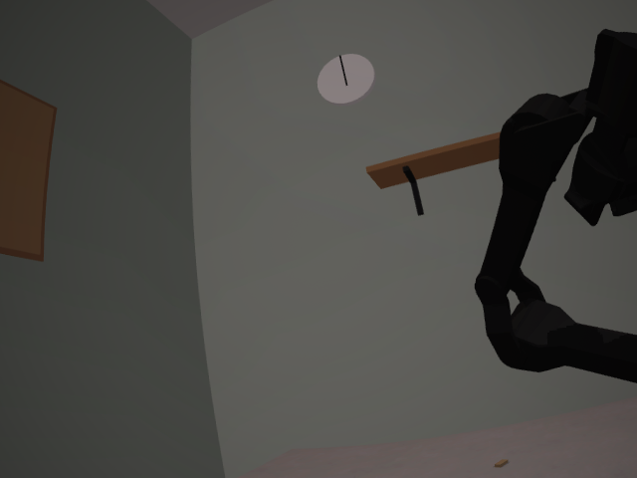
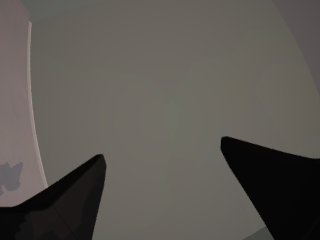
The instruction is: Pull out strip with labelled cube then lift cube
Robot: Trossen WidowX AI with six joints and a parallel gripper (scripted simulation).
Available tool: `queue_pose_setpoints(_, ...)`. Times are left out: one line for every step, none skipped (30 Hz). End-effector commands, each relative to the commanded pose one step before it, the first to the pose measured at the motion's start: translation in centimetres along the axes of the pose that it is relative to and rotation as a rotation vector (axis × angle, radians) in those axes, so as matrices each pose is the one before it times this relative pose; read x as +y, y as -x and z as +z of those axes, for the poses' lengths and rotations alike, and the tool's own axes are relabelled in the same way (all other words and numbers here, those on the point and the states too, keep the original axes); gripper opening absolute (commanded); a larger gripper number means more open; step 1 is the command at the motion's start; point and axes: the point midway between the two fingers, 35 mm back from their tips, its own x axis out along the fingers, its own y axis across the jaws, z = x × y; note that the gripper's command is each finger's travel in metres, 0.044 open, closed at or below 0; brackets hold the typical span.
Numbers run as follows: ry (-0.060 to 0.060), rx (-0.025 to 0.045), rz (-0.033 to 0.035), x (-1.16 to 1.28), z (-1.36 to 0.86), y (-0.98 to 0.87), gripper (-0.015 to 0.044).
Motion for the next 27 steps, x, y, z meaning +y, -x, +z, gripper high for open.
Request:
queue_pose_setpoints(0.0005,0.01042,0.00664,0.019,-0.164,-0.087,0.04)
queue_pose_setpoints(0.0014,0.03121,0.02003,0.06,-0.495,-0.253,0.04)
queue_pose_setpoints(-0.0054,0.04804,0.03133,0.101,-0.836,-0.438,0.04)
queue_pose_setpoints(-0.0328,0.04465,0.02971,0.117,-1.042,-0.628,0.04)
queue_pose_setpoints(-0.0453,0.03264,0.02139,0.094,-0.96,-0.626,0.04)
queue_pose_setpoints(-0.0457,0.03303,0.02,0.082,-0.965,-0.611,0.04)
queue_pose_setpoints(-0.0459,0.0336,0.01871,0.07,-0.973,-0.595,0.04)
queue_pose_setpoints(-0.046,0.03423,0.01745,0.057,-0.981,-0.578,0.04)
queue_pose_setpoints(-0.0461,0.03482,0.01617,0.044,-0.99,-0.562,0.04)
queue_pose_setpoints(-0.0462,0.03536,0.01487,0.03,-0.999,-0.546,0.04)
queue_pose_setpoints(-0.0219,0.06157,0.02587,0.332,-0.849,-0.361,0.04)
queue_pose_setpoints(-0.0343,0.0555,0.02207,0.212,-0.977,-0.455,0.04)
queue_pose_setpoints(-0.0431,0.04076,0.01471,0.047,-0.979,-0.5,0.04)
queue_pose_setpoints(-0.0459,0.03487,0.01113,-0.024,-0.972,-0.503,0.04)
queue_pose_setpoints(-0.0461,0.03493,0.00976,-0.04,-0.98,-0.488,0.04)
queue_pose_setpoints(-0.0462,0.03523,0.00848,-0.055,-0.988,-0.472,0.04)
queue_pose_setpoints(-0.0463,0.03547,0.00718,-0.07,-0.997,-0.456,0.04)
queue_pose_setpoints(-0.0465,0.03567,0.00588,-0.085,-1.006,-0.44,0.04)
queue_pose_setpoints(-0.0466,0.03582,0.00458,-0.102,-1.015,-0.423,0.04)
queue_pose_setpoints(-0.0467,0.03593,0.00327,-0.119,-1.023,-0.407,0.04)
queue_pose_setpoints(-0.0462,0.054,0.01169,0.026,-1.442,-0.496,0.04)
queue_pose_setpoints(-0.0488,0.05637,0.01066,0.014,-1.517,-0.492,0.04)
queue_pose_setpoints(-0.0504,0.05288,0.00701,-0.041,-1.455,-0.453,0.04)
queue_pose_setpoints(-0.0541,0.04167,-0.00079,-0.176,-1.225,-0.382,0.04)
queue_pose_setpoints(-0.0546,0.03881,-0.00365,-0.224,-1.173,-0.348,0.04)
queue_pose_setpoints(-0.0547,0.03857,-0.00526,-0.25,-1.182,-0.327,0.04)
queue_pose_setpoints(-0.0549,0.03827,-0.00685,-0.278,-1.19,-0.306,0.04)
